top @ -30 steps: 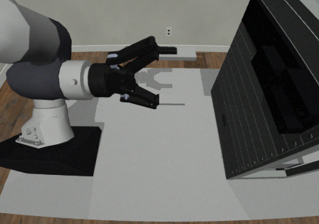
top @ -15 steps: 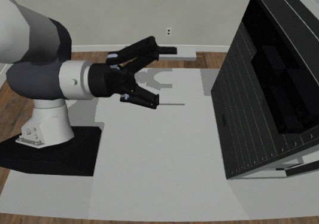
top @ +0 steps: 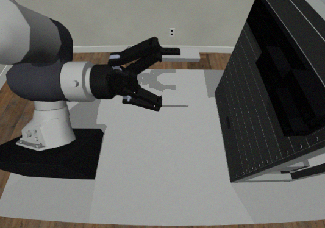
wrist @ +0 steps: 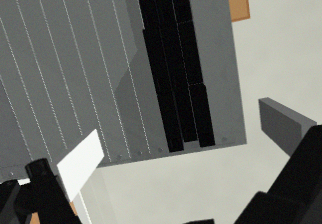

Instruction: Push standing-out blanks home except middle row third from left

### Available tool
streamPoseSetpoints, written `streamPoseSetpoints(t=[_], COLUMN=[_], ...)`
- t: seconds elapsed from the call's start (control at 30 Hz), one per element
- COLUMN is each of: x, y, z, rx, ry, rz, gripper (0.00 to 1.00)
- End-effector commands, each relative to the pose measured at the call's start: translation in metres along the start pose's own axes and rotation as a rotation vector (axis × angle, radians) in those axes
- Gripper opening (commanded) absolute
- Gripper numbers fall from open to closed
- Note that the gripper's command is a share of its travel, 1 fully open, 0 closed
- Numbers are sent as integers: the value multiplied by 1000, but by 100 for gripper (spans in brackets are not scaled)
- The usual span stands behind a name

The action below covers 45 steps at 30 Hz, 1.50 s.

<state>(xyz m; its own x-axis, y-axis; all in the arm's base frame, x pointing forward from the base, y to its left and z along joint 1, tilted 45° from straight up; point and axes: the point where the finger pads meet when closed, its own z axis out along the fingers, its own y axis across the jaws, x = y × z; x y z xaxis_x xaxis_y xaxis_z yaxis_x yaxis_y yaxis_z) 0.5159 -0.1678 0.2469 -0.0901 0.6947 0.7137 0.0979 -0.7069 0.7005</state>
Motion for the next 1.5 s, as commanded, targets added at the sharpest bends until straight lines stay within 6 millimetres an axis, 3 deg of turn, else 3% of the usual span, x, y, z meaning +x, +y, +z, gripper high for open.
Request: streamPoseSetpoints(t=[0.0, 0.47, 0.97, 1.47], x=[0, -8, -48, -54], y=[-1, 0, 6, 7], z=[0, 14, 85, 95], rx=[1, 1, 1, 1], ry=[0, 0, 0, 0], rz=[-1, -1, -1, -1], gripper=[100, 100, 100, 100])
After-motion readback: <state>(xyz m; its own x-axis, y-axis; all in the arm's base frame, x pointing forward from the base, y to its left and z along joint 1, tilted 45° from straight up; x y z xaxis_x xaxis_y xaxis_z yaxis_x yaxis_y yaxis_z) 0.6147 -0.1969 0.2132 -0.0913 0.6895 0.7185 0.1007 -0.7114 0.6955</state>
